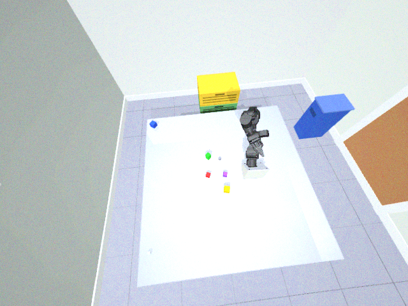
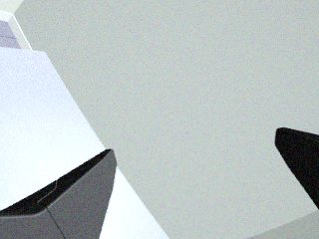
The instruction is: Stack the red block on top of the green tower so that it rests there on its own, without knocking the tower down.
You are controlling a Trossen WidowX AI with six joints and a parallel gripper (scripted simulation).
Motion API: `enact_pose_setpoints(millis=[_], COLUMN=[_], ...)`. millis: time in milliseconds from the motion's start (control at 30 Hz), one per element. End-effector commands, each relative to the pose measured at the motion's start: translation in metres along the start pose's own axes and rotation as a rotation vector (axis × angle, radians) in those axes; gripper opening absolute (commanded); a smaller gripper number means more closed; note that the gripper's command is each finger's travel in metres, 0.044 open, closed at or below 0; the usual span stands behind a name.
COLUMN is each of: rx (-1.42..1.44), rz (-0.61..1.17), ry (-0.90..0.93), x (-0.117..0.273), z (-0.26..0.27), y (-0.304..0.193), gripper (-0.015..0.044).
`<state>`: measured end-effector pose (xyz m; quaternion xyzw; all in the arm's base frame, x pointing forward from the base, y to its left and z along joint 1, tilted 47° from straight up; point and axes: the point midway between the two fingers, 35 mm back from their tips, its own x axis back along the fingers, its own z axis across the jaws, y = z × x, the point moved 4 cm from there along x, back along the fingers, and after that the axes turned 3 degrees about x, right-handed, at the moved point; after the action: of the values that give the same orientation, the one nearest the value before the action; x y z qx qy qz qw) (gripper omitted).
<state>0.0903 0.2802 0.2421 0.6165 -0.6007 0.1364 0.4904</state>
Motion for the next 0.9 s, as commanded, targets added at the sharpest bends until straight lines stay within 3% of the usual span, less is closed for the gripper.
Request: enact_pose_setpoints(millis=[0, 433, 867], rx=[-0.28, -1.149, -1.896], rz=[0.137, 0.588, 1.092], ry=[0.026, -0.033, -0.29], x=[-0.007, -0.008, 0.014], z=[-0.002, 0.017, 0.076], y=[-0.038, -0.158, -0.267], gripper=[0.044, 0.044, 0.044])
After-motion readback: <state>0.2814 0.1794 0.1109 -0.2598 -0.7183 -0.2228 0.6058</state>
